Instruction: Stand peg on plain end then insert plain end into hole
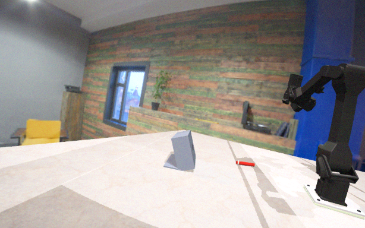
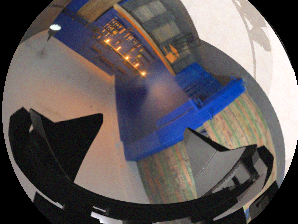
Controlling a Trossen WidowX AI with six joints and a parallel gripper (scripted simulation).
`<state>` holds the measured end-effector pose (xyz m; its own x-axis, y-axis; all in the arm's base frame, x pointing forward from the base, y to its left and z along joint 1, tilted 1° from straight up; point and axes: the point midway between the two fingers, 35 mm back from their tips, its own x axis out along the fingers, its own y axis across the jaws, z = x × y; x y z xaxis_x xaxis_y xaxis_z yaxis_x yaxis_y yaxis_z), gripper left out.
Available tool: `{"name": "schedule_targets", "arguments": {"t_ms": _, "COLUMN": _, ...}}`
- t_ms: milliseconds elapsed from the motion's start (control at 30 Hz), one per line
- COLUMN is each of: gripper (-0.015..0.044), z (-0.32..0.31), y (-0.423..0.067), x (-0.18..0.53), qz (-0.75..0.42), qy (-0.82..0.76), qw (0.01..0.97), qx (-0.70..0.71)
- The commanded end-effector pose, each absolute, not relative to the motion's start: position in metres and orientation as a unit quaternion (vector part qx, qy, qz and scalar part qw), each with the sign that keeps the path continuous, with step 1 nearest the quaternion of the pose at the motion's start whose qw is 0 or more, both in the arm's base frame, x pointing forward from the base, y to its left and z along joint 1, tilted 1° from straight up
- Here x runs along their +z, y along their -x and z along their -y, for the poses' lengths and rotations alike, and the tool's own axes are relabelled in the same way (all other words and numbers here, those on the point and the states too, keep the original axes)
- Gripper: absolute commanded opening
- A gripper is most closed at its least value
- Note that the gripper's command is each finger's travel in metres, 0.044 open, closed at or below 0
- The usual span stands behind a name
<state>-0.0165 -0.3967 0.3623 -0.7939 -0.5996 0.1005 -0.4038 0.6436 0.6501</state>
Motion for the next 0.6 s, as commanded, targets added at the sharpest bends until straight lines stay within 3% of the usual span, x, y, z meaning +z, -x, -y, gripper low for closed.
{"name": "schedule_targets", "arguments": {"t_ms": 0, "gripper": 0.044, "z": 0.405, "y": 0.0, "x": 0.359, "qz": 0.856, "qy": -0.301, "qw": 0.186, "qx": -0.376}}
{"name": "schedule_targets", "arguments": {"t_ms": 567, "gripper": 0.044, "z": 0.425, "y": -0.062, "x": 0.334, "qz": 0.68, "qy": -0.349, "qw": 0.303, "qx": -0.569}}
